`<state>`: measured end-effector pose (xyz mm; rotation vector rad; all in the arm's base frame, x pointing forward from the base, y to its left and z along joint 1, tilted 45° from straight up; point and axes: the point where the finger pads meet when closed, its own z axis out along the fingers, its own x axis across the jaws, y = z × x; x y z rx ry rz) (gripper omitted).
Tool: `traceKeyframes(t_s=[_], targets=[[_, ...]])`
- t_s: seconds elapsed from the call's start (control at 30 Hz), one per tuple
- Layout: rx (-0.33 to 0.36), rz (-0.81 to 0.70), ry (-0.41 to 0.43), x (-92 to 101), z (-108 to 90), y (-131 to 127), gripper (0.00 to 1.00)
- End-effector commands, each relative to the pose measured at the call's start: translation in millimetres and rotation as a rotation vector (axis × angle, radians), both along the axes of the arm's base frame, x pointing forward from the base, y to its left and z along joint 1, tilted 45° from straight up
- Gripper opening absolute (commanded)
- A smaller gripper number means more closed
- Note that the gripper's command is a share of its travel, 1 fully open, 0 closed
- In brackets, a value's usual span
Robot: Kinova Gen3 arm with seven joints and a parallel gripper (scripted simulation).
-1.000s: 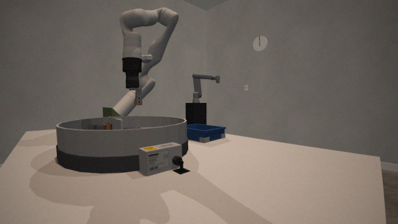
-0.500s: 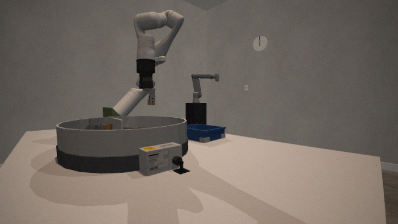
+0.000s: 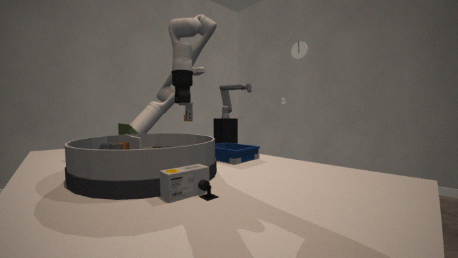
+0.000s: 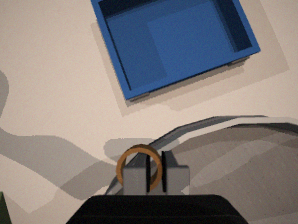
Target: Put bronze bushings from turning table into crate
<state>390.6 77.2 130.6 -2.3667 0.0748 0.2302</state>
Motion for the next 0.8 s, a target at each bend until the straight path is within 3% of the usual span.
traceKeyframes(t_s=[0.0,0.17,0.33,0.73,0.77], targets=[[-0.004,-0.001,-0.011,2.5,4.2,-1,0.0],[-0.004,-0.001,-0.011,2.5,4.2,-1,0.0],[-0.003,-0.001,-0.01,6.3,43.2,41,0.0],[-0.003,-0.001,-0.01,6.3,43.2,41,0.0],[-0.003,-0.001,-0.009,7.1,50.8,49,0.0]])
